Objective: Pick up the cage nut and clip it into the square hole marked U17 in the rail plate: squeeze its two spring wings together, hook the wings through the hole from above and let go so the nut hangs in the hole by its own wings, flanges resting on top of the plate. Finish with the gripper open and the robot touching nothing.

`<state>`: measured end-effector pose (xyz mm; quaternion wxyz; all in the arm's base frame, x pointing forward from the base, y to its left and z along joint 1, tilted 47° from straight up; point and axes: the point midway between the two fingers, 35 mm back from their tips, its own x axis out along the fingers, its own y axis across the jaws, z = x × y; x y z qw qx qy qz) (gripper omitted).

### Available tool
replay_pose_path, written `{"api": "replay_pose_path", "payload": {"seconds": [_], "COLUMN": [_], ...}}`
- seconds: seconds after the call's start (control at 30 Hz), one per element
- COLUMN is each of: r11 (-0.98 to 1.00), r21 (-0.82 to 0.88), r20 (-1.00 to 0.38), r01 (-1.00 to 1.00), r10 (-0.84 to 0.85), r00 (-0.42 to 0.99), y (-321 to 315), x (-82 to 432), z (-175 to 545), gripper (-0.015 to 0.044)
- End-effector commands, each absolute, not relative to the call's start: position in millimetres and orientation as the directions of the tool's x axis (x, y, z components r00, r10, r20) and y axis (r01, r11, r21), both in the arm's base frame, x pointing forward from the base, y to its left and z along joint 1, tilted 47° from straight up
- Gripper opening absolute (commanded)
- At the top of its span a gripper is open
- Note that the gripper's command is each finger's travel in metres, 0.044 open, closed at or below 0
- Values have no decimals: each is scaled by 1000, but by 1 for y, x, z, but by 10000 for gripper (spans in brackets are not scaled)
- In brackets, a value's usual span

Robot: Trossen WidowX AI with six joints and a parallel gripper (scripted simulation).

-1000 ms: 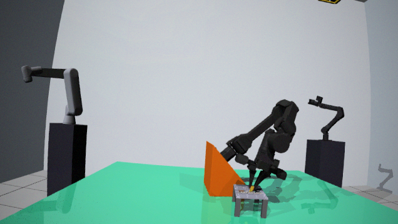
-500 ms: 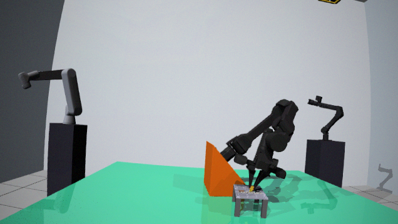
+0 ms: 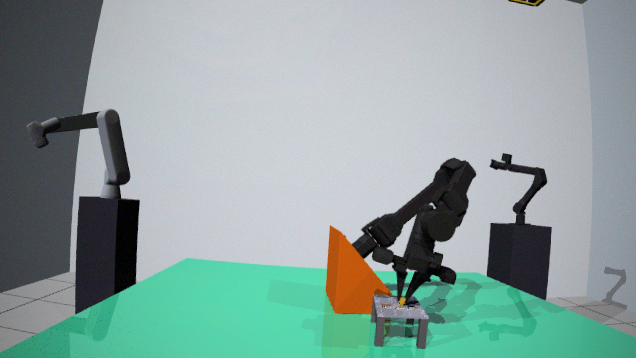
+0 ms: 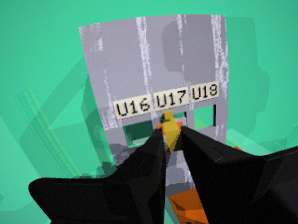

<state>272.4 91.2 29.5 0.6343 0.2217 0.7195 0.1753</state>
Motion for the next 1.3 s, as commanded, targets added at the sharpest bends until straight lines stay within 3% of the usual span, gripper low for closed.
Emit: {"api": "replay_pose_path", "payload": {"seconds": [0.0, 1.27], "r11": [833, 784], "r21": [545, 613], "r20": [-828, -779], "r01": [94, 101], "r10": [552, 621], "r00": [-95, -87], "y": [91, 89], "x": [272, 272], "z": [29, 26], "gripper": [34, 34]}}
